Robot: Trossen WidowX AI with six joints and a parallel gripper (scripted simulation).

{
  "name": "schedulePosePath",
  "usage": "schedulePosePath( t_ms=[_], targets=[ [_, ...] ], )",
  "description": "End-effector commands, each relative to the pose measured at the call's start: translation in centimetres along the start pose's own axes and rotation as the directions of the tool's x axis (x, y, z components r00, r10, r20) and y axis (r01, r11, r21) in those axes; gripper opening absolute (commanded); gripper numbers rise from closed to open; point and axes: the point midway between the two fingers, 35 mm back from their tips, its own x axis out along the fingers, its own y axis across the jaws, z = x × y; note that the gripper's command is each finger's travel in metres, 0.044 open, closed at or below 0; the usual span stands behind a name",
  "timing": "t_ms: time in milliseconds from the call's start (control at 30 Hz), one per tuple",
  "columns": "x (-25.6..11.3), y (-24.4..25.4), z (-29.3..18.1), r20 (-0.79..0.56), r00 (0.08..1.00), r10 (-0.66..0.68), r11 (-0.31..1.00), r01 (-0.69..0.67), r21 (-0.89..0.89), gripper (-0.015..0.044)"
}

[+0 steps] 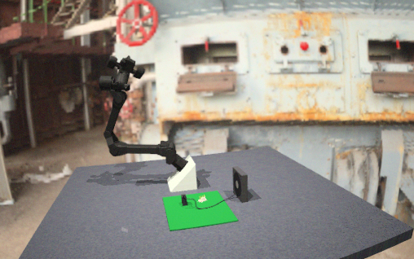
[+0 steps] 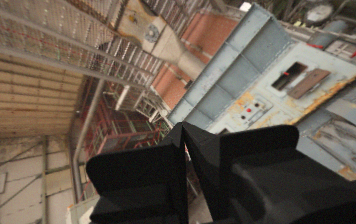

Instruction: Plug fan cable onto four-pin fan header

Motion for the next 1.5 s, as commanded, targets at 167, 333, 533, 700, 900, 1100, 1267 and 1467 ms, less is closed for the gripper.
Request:
schedulePosePath(
  t_ms=[167, 333, 533, 700, 900, 1100, 1267, 1467],
  targets=[
    [0.1, -1.8, 3.8, 0.133, 0.990, -0.047, 0.999, 0.045, 0.018, 0.0157],
    [-1.3, -5.8, 11.1, 0.383, 0.908, -0.169, 0.986, 0.155, 0.067, 0.0289],
    [-5.4, -11.2, 18.4, 0.612, 0.712, -0.346, 0.935, 0.312, 0.166, 0.0440],
    [-10.6, -15.7, 22.8, 0.720, 0.484, -0.498, 0.849, 0.440, 0.292, 0.0440],
    [-18.7, -21.3, 25.8, 0.722, 0.152, -0.675, 0.677, 0.517, 0.524, 0.0440],
    [-27.3, -25.7, 25.7, 0.578, -0.180, -0.796, 0.419, 0.526, 0.740, 0.0440],
    [-34.6, -28.3, 23.4, 0.340, -0.440, -0.831, 0.099, 0.484, 0.869, 0.0440],
    [-42.4, -29.3, 18.2, -0.052, -0.654, -0.755, -0.361, 0.349, 0.865, 0.0440]
  ],
)
